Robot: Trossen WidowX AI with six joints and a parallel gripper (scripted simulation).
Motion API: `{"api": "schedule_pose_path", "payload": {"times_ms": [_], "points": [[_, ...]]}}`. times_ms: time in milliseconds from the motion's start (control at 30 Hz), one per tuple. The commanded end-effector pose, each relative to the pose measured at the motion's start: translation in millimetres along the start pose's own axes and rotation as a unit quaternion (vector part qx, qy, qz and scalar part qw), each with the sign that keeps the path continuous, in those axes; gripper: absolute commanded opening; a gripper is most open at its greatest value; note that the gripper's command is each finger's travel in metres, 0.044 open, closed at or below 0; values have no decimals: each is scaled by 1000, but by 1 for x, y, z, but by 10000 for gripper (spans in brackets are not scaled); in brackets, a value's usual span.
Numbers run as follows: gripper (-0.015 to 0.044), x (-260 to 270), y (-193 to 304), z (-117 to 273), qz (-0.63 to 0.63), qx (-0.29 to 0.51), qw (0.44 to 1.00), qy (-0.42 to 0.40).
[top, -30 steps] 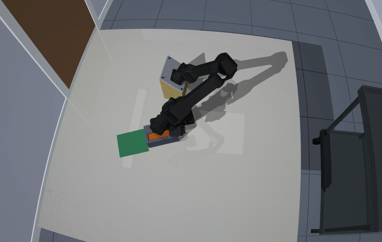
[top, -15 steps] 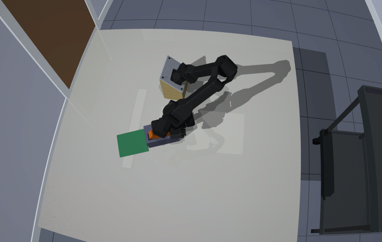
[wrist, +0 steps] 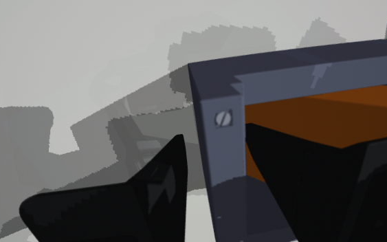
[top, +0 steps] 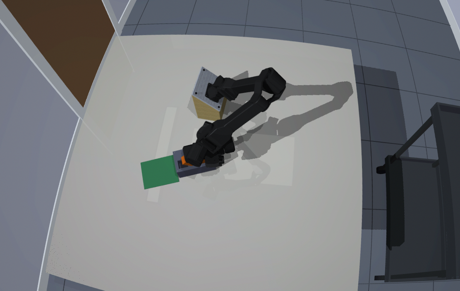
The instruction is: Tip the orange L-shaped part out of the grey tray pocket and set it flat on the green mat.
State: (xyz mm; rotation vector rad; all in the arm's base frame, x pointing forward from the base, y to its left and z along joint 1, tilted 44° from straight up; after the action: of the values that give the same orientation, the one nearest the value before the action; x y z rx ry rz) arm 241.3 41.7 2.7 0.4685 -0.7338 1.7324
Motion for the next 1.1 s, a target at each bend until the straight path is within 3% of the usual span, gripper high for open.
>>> {"api": "schedule_pose_path", "payload": {"times_ms": [0,500,800,1067], "points": [[180,0,0,0,0,0,1000,0],[180,10,2,14,-2,2,1000,1],[180,-2,0,106,-3,3,1000,3],[180,-2,0,109,-3,3,1000,3]]}}
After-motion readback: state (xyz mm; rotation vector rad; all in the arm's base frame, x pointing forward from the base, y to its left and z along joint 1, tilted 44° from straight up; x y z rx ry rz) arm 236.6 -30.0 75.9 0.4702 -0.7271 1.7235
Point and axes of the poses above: the point midway between the two fingers, 35 mm back from their tips, its own z axis back along the fingers, its own x axis across the jaws, y = z × x, the point moved 2 cm from there along z, back along the fingers, and after that the axes turned 8 degrees about -z, right-handed, at the moved point
